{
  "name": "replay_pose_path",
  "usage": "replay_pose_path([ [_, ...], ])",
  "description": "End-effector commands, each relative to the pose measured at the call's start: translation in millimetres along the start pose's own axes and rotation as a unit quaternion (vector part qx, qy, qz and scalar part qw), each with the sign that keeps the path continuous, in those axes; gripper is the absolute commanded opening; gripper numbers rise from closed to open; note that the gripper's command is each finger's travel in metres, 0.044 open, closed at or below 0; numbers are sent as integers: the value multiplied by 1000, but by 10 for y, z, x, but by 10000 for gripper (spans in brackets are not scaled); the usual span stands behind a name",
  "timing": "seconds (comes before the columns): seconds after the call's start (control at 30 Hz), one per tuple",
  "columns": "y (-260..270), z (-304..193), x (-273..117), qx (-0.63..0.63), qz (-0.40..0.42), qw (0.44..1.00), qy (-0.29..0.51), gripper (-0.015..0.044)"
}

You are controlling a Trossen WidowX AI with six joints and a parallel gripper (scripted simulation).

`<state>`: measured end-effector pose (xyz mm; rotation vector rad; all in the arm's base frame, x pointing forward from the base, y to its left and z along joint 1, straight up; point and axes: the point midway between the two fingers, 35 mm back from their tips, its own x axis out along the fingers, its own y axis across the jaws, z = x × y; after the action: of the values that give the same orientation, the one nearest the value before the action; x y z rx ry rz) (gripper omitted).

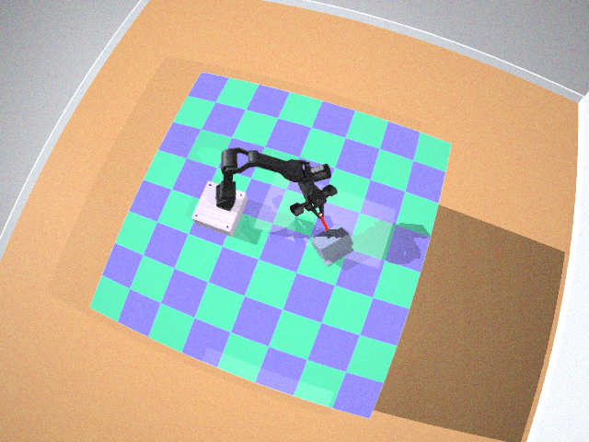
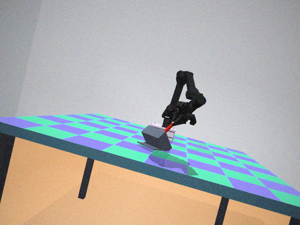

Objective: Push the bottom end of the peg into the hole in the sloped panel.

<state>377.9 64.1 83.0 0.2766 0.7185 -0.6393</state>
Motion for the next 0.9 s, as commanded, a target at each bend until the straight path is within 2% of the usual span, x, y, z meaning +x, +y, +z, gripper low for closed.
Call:
replay_pose_path([
  [0.0,-17,-23,36,-1,-3,1000,-5,0],
  [0.87,-8,-24,245,5,-2,1000,-13,0],
])
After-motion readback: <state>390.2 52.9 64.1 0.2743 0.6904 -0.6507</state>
